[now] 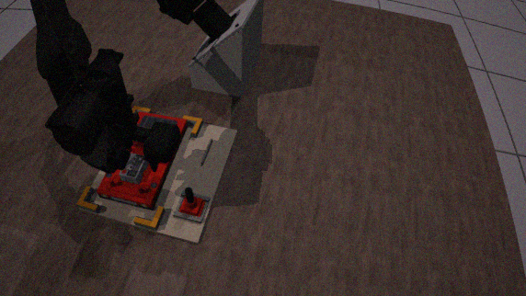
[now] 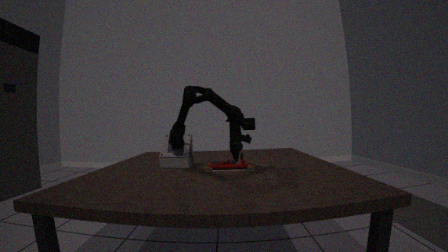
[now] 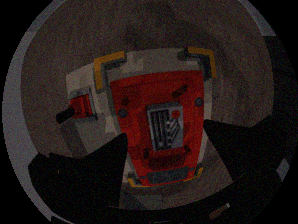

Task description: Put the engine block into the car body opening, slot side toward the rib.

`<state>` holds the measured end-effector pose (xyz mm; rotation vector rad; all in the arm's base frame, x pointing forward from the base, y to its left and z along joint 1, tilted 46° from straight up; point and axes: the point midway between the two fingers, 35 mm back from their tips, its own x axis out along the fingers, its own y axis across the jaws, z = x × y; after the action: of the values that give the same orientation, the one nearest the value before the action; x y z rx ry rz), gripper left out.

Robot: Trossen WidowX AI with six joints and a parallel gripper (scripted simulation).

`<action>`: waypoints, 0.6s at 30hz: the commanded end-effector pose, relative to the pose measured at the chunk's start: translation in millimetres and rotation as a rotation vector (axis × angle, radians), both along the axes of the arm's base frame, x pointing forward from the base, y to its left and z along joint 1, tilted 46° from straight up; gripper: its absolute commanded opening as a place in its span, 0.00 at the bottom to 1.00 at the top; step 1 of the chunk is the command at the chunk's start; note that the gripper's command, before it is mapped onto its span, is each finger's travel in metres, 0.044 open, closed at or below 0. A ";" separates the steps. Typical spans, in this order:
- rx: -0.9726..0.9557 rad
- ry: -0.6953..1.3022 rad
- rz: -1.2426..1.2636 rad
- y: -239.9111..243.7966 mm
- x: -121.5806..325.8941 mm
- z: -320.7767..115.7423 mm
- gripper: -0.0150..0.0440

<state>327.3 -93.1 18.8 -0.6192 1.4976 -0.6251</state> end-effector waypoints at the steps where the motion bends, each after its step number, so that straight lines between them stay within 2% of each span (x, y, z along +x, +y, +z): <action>1: -0.001 0.000 0.000 -0.2 0.0 0.2 1.00; 13: -0.004 0.005 0.003 9.7 0.1 9.0 1.00; 18: -0.004 0.005 0.003 9.7 0.1 9.0 0.78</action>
<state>327.4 -82.7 26.9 -0.6319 1.5018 -0.6183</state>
